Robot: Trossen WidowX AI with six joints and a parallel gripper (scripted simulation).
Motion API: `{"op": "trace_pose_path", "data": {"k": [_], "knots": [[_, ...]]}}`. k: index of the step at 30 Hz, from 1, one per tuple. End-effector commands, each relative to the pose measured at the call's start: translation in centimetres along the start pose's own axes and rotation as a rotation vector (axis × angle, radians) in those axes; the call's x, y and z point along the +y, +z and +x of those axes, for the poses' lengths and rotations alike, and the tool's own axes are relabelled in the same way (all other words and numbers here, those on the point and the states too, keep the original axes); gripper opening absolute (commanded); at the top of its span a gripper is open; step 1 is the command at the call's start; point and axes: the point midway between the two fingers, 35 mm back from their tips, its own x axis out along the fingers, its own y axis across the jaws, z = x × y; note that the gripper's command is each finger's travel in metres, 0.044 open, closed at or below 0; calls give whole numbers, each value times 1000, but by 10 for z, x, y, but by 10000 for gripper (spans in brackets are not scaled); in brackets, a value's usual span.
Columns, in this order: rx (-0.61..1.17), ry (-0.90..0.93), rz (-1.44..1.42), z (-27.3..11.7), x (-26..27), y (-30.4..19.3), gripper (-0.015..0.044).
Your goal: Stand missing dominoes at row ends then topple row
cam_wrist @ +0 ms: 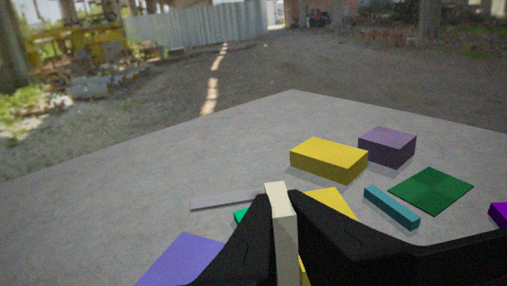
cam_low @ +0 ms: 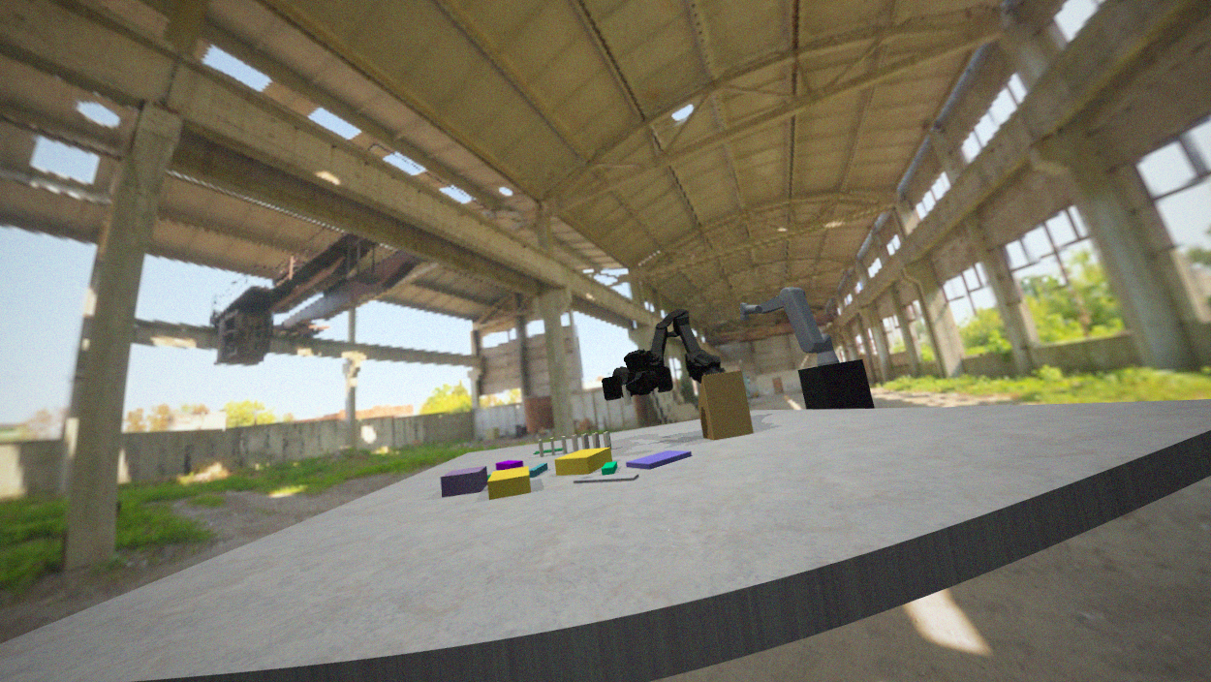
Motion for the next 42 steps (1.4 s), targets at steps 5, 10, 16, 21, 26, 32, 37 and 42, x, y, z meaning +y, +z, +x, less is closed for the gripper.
{"op": "trace_pose_path", "data": {"k": [5, 10, 16, 21, 26, 32, 37, 42], "knots": [[-5, 1, -6, 0, 1, -1, 21], [1, 4, -8, 3, -2, -13, 21], [7, 8, -8, 6, -5, -30, 21], [10, 10, -8, 9, -6, -44, 21], [12, 11, -7, 11, -6, -58, 21], [11, 10, -5, 14, -5, -75, 21], [9, 8, -3, 16, -3, -89, 21], [5, 5, -1, 18, 0, -104, 21]]}}
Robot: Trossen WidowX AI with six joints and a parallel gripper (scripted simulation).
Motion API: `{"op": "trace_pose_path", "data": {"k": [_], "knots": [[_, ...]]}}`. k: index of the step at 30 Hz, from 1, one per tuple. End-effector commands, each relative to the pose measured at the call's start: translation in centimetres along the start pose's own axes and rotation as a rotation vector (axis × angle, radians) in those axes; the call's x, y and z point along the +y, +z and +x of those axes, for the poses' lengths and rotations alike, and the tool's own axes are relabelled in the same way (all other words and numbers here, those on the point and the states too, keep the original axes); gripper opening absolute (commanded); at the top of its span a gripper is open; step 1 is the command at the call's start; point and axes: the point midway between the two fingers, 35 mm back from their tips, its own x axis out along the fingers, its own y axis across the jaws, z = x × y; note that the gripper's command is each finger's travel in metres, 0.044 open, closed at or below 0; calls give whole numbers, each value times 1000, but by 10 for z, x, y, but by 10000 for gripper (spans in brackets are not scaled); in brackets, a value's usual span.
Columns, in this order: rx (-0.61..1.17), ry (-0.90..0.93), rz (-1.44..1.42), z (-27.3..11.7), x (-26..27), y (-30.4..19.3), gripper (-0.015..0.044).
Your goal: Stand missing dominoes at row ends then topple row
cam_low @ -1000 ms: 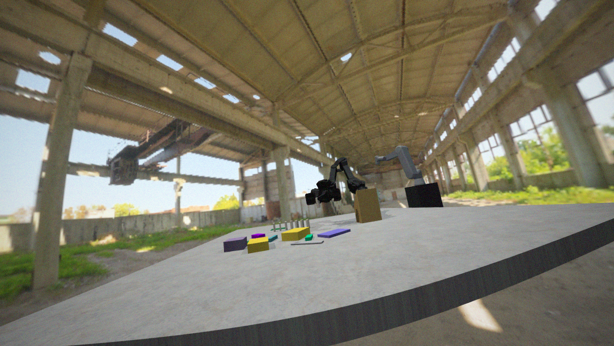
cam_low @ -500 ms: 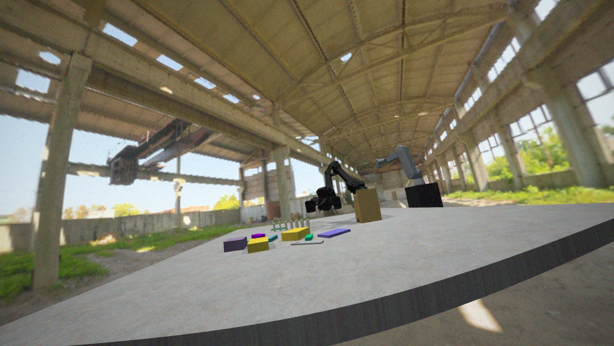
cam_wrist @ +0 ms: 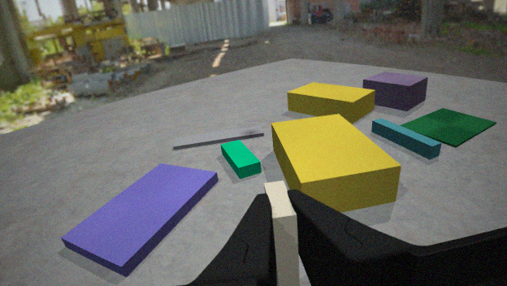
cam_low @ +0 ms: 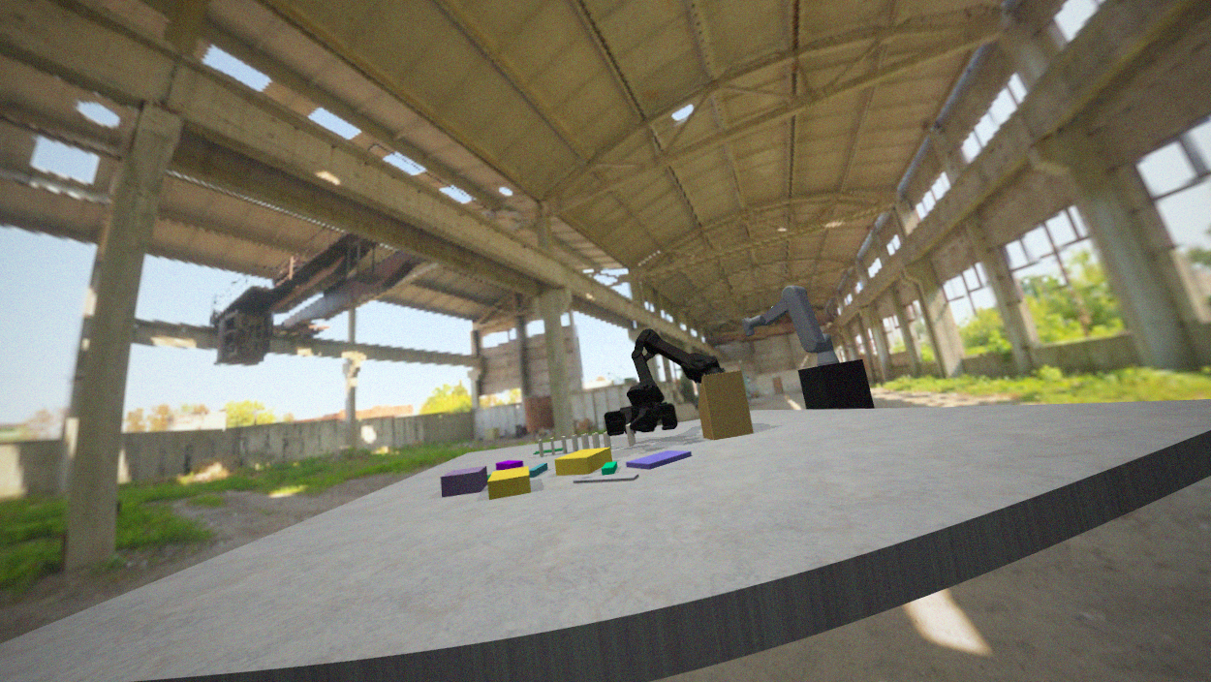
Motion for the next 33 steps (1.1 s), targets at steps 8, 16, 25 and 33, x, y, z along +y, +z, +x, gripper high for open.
{"op": "trace_pose_path", "data": {"k": [8, 16, 25, 33], "knots": [[-10, -6, -1, 4, 3, -17, 21], [-10, -6, -1, 4, 3, -17, 73], [-10, -6, -1, 4, 3, -17, 310], [-6, -3, 0, 1, 1, 8, 440]]}}
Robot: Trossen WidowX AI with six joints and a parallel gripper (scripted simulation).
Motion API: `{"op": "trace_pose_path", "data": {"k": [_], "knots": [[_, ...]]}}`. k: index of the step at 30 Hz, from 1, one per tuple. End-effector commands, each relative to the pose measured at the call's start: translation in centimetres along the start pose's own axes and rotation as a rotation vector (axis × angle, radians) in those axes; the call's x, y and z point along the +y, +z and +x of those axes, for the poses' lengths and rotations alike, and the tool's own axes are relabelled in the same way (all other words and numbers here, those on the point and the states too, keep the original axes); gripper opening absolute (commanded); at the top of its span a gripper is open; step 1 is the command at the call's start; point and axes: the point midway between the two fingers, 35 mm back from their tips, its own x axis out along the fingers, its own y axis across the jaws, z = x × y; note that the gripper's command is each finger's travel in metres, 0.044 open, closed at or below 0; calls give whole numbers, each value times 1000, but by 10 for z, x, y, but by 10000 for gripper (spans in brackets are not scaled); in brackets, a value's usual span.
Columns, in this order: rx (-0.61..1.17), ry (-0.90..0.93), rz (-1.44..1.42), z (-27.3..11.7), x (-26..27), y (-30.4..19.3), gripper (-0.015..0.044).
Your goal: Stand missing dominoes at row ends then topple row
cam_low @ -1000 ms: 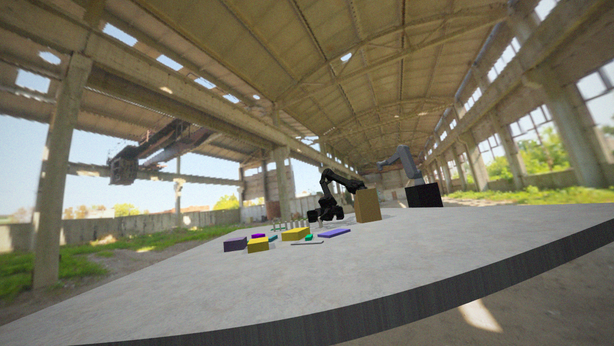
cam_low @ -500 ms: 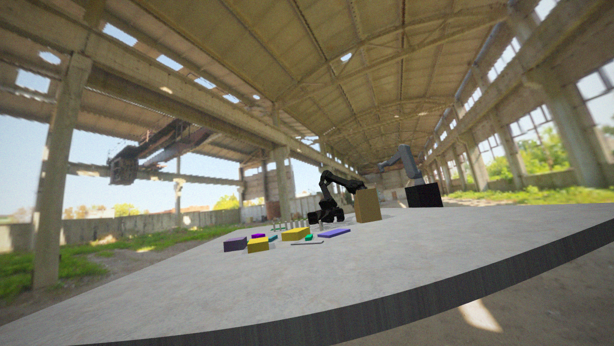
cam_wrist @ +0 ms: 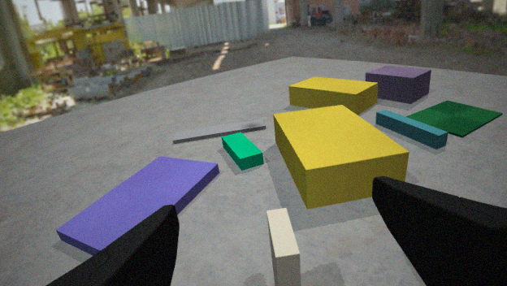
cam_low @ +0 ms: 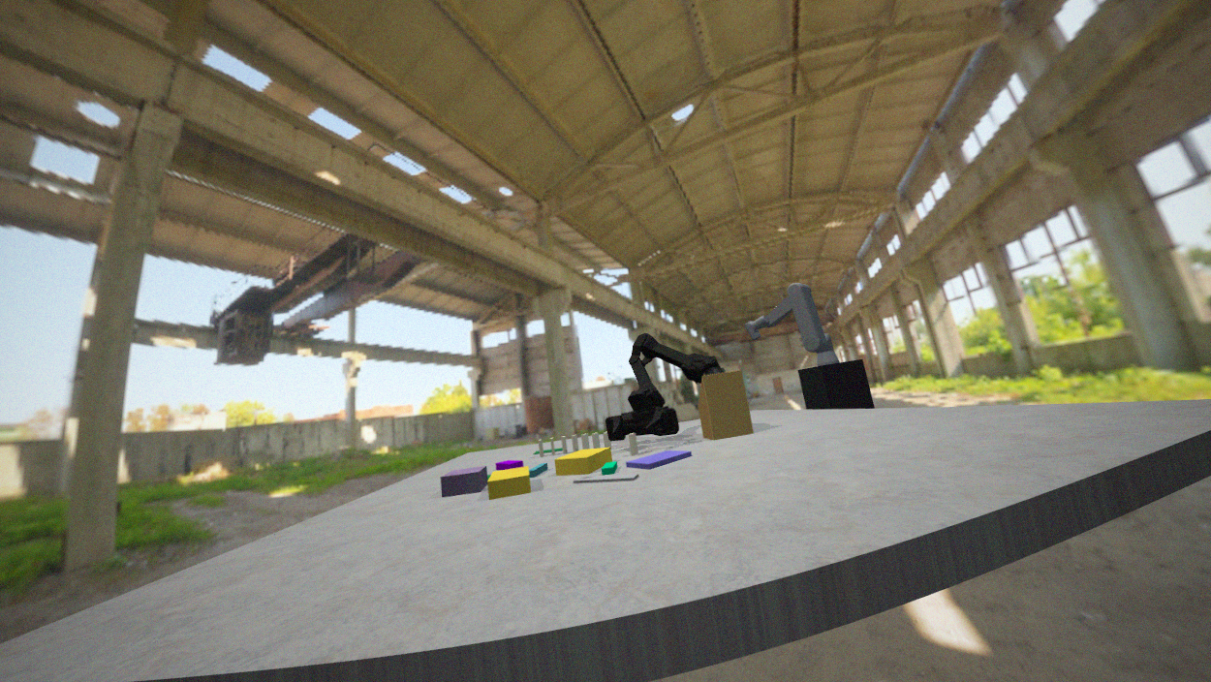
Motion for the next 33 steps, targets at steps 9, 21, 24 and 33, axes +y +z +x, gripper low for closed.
{"op": "trace_pose_path", "data": {"k": [9, 21, 24, 33], "knots": [[17, 12, 32, -2, 1, 43, 440], [562, 110, 761, 43, -1, 60, 440], [719, 16, 918, 48, -2, 68, 440], [1027, -328, 1131, 45, 5, 77, 440]]}}
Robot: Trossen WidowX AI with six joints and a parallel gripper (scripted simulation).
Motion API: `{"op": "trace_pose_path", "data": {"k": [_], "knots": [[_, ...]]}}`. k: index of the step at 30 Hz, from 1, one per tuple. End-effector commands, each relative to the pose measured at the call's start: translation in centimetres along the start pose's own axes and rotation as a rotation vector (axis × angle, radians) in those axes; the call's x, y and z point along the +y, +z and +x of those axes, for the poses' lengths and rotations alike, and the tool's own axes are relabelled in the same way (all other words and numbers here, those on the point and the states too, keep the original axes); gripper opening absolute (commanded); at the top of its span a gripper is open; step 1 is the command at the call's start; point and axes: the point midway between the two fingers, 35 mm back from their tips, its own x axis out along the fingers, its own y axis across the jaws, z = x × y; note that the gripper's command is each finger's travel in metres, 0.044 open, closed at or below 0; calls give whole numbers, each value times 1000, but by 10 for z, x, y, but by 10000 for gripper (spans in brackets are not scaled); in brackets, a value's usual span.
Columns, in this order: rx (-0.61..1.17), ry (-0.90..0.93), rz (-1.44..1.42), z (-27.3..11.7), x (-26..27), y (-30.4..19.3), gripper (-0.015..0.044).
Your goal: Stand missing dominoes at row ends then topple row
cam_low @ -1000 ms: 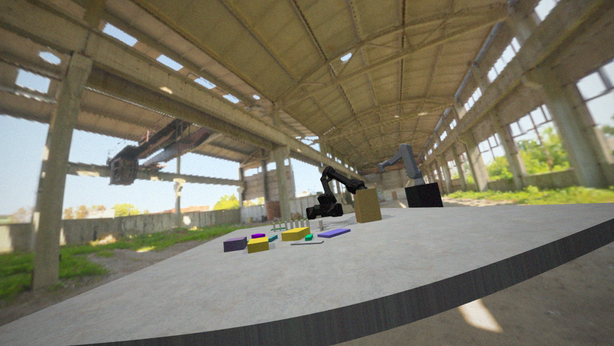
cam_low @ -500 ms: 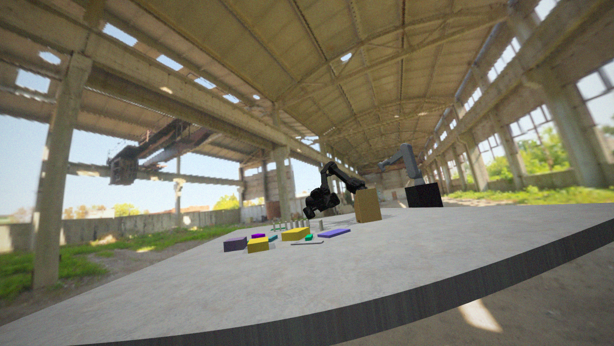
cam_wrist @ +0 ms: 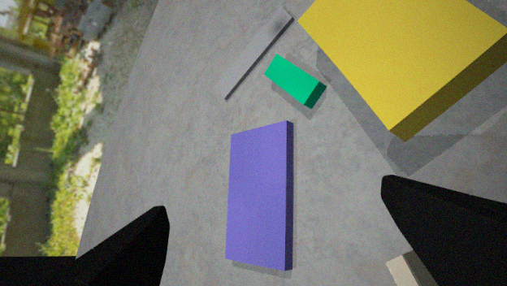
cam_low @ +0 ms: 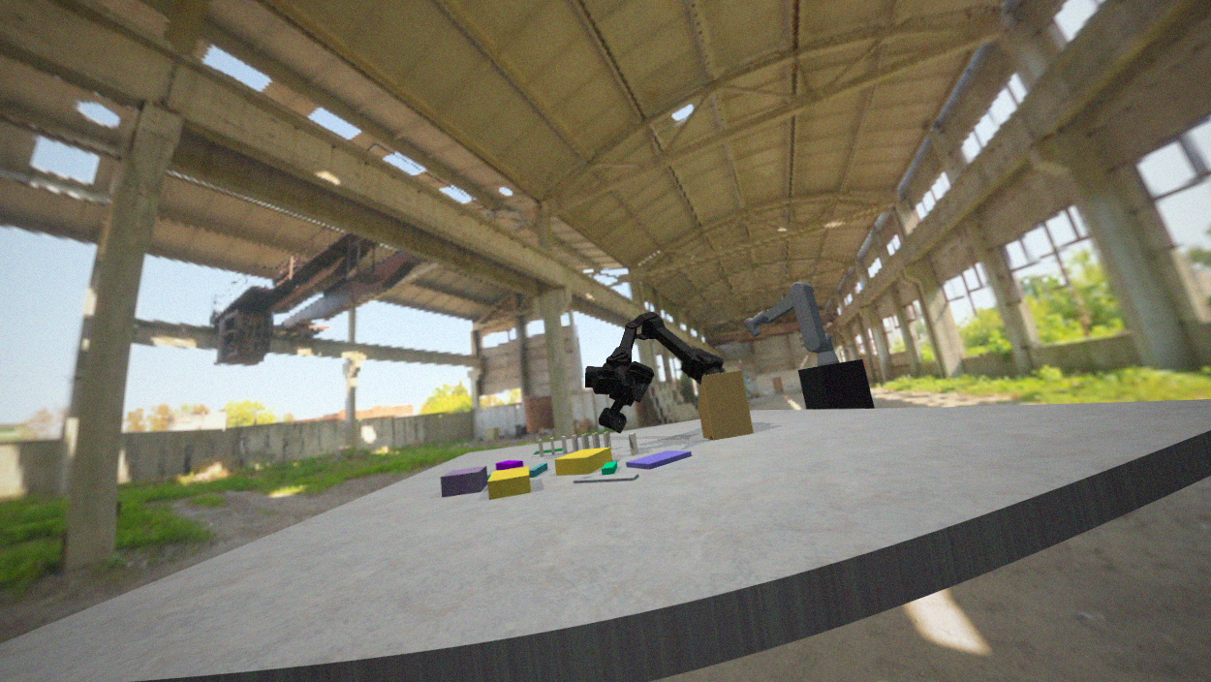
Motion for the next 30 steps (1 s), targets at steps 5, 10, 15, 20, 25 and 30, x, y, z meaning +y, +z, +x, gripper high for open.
{"op": "trace_pose_path", "data": {"k": [5, 10, 15, 20, 25, 30], "knots": [[286, -598, 612, -10, 15, 6, 440], [258, -773, 733, -19, 14, 3, 440], [183, -956, 820, -30, 13, 4, 440], [110, -1027, 908, -34, 14, 6, 440], [110, -1027, 908, -34, 14, 6, 440], [110, -1027, 908, -34, 14, 6, 440]]}}
